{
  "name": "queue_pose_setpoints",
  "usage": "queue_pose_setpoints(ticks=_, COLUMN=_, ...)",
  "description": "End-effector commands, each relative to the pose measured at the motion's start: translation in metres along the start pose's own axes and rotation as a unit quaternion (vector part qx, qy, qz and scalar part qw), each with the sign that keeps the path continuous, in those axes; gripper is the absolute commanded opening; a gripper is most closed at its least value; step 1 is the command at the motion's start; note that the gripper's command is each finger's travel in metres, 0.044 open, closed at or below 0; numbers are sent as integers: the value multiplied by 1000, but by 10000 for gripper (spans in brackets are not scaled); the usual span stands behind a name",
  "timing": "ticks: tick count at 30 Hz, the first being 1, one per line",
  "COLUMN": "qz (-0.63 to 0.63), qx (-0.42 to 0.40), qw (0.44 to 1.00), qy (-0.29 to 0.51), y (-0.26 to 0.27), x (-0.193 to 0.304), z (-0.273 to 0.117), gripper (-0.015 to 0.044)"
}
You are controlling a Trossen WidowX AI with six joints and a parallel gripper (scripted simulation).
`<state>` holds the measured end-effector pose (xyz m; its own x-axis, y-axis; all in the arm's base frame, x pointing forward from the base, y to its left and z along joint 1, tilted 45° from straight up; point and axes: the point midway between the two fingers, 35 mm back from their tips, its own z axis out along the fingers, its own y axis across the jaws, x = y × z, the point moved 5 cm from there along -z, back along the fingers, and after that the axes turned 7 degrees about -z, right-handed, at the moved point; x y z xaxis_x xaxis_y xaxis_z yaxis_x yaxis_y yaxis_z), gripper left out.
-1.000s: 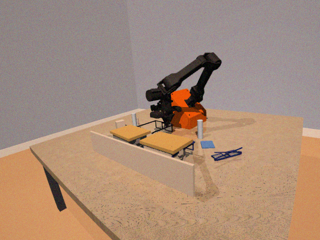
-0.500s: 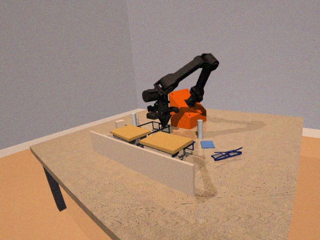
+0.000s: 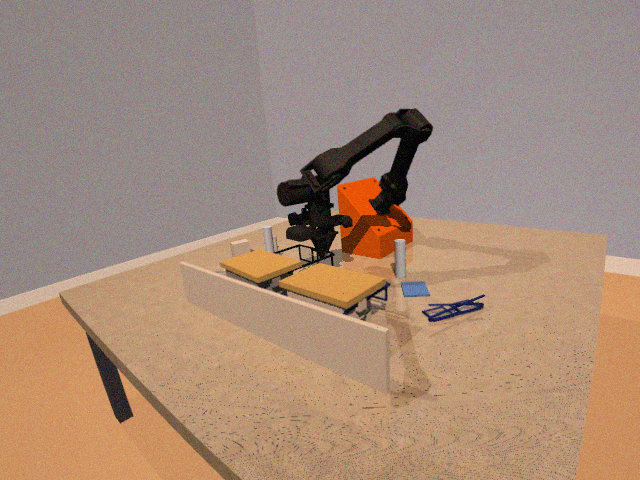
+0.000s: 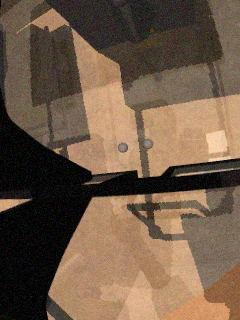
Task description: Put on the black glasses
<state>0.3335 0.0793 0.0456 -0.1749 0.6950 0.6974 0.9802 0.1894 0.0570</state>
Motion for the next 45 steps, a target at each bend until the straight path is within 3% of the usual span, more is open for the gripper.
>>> queue_pose_setpoints(ticks=1, qz=3, qx=1, qw=1000, qy=3, y=5, x=0, z=1, gripper=0)
queue_pose_setpoints(ticks=45, qz=2, qx=0, qw=1000, qy=3, y=70, x=-8, z=1, gripper=0)
